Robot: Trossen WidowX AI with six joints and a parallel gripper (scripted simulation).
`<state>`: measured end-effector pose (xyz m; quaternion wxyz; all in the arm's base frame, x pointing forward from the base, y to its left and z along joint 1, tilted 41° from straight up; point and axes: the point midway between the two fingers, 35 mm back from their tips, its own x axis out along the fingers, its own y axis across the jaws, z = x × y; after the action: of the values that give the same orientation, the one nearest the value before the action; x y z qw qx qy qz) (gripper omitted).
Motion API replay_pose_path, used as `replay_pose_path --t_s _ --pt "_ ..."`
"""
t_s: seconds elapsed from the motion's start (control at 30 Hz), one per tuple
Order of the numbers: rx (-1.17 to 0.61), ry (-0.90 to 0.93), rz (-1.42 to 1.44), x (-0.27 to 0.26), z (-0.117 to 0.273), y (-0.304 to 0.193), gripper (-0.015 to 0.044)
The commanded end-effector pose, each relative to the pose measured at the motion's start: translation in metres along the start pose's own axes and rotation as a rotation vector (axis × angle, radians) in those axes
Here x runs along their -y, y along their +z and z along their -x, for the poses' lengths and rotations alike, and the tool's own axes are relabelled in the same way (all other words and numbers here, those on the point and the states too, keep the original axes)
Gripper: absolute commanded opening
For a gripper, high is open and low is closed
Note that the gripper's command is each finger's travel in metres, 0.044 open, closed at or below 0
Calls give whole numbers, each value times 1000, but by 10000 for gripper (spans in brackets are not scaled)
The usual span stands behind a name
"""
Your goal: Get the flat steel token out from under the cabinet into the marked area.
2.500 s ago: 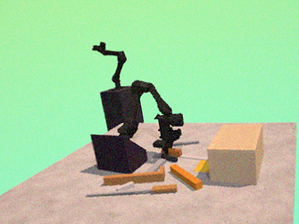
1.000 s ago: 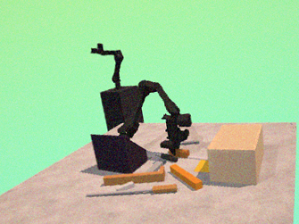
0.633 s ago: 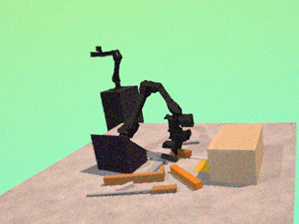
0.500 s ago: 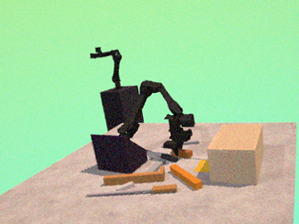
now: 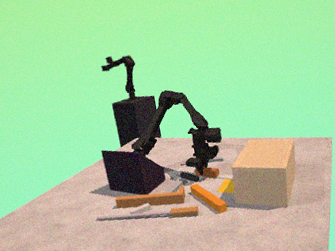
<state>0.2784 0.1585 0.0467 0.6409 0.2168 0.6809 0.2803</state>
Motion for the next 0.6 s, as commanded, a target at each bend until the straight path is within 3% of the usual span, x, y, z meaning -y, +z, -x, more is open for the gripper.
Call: replay_pose_path --t_s 0.0,0.57 --pt "2 2 5 -1 0 7 0" --pt "3 2 5 -1 1 25 0"
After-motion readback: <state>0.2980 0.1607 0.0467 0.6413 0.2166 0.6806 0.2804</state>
